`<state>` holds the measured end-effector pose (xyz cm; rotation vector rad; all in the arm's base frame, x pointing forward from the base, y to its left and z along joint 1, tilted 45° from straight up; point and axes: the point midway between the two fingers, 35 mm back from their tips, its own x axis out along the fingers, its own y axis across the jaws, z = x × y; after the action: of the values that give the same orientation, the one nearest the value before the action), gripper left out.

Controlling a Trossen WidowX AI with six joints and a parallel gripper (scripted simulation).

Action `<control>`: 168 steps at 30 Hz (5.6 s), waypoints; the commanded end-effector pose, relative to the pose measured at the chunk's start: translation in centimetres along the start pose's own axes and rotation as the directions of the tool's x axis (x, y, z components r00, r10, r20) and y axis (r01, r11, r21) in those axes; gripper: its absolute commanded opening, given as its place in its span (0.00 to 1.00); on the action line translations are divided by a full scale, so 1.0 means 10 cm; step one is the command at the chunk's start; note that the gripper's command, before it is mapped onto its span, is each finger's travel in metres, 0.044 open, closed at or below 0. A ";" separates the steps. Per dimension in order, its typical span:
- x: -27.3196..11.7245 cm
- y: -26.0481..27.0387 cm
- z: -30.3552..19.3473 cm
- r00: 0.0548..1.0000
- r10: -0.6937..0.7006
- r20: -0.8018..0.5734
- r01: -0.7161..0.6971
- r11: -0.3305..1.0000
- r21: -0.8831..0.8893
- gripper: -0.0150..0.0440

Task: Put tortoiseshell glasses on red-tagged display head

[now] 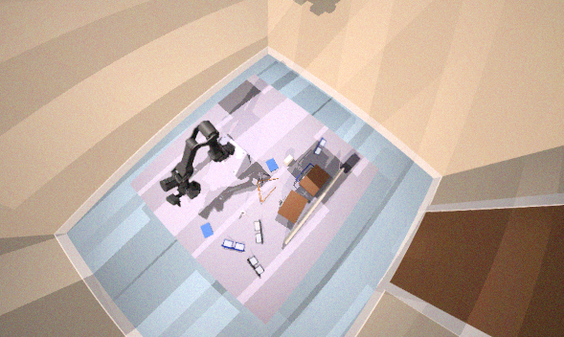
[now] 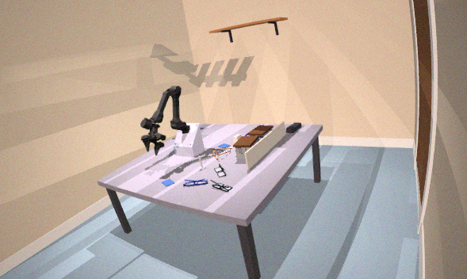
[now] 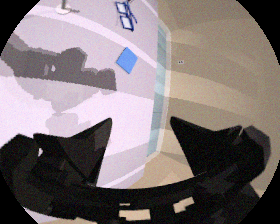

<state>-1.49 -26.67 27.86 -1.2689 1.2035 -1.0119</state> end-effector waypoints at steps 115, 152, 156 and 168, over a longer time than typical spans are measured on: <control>-0.48 3.19 2.91 0.741 0.659 -0.131 -0.324 0.521 0.789 0.46; -0.49 3.19 2.93 0.738 0.663 -0.126 -0.327 0.516 0.792 0.25; -0.51 3.18 2.94 0.738 0.663 -0.126 -0.328 0.515 0.792 0.25; -0.99 2.82 3.06 0.731 0.670 -0.125 -0.334 0.512 0.792 0.25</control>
<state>24.31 -11.89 -3.07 -0.0121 1.2114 -1.1566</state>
